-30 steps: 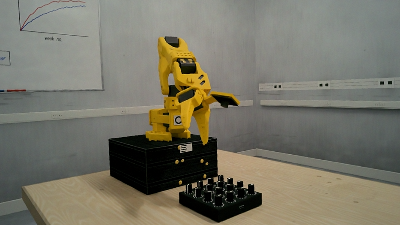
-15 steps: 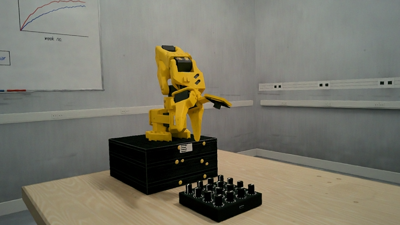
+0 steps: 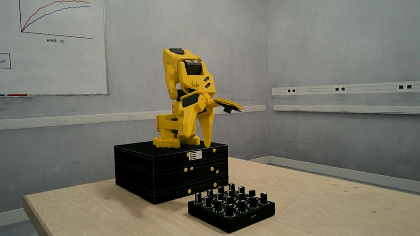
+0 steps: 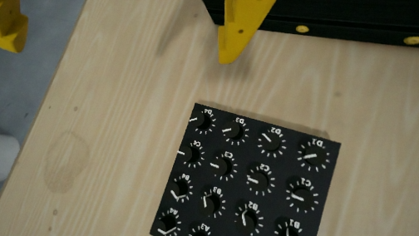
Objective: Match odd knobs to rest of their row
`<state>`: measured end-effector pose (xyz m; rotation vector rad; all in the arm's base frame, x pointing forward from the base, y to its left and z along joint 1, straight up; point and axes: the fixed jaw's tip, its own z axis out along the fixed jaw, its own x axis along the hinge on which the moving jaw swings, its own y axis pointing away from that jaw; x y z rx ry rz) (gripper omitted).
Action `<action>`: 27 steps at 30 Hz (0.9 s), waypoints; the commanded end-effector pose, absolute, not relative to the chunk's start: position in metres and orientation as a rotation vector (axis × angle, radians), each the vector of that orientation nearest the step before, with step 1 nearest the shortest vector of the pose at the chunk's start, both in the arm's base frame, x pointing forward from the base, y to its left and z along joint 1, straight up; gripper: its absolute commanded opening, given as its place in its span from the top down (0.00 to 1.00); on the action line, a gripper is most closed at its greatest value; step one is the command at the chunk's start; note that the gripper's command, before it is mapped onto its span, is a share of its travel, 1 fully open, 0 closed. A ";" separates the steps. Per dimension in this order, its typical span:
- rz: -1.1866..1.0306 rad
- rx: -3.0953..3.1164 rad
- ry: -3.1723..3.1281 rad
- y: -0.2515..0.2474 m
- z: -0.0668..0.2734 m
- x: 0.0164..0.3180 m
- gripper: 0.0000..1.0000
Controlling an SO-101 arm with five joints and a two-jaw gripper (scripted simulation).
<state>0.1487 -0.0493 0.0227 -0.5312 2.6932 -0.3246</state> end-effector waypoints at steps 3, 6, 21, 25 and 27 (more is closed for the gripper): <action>-0.283 -0.425 2.712 -0.045 0.021 0.147 0.60; -0.266 -0.365 2.716 -0.043 0.021 0.148 0.60; -0.136 0.074 2.716 -0.033 0.023 0.153 0.60; -0.107 0.170 2.708 -0.030 0.023 0.154 0.60; -0.097 0.203 2.705 -0.030 0.023 0.155 0.60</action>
